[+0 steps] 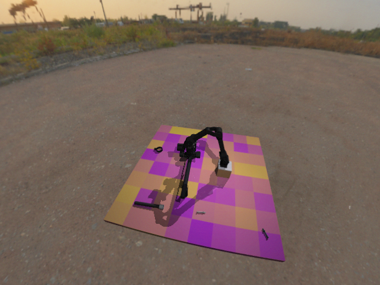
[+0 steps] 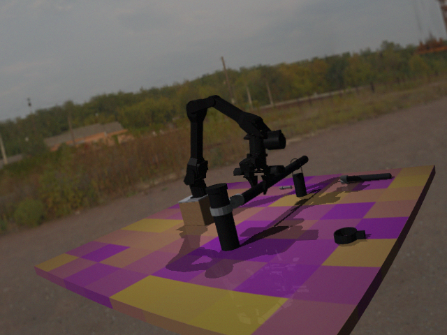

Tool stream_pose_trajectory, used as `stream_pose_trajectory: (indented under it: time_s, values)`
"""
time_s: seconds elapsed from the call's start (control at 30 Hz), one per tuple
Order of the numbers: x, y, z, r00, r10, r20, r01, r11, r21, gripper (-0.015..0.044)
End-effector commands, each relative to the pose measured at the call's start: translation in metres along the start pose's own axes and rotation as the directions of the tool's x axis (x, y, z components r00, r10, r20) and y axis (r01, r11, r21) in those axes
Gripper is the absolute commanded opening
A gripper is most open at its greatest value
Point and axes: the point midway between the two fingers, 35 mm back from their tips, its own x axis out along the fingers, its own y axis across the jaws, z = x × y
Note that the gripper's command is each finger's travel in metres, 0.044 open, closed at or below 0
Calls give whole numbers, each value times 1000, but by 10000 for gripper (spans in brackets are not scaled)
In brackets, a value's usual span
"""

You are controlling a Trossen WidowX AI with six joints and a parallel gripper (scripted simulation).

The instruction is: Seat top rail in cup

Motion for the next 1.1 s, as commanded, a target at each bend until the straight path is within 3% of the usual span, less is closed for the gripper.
stream_pose_trajectory:
  time_s: [0.0,1.07]
  values:
    - [-2,0,10,1000,2,19,-2,1000,2,0]
    - [-11,3,25,1000,2,20,-2,1000,2,0]
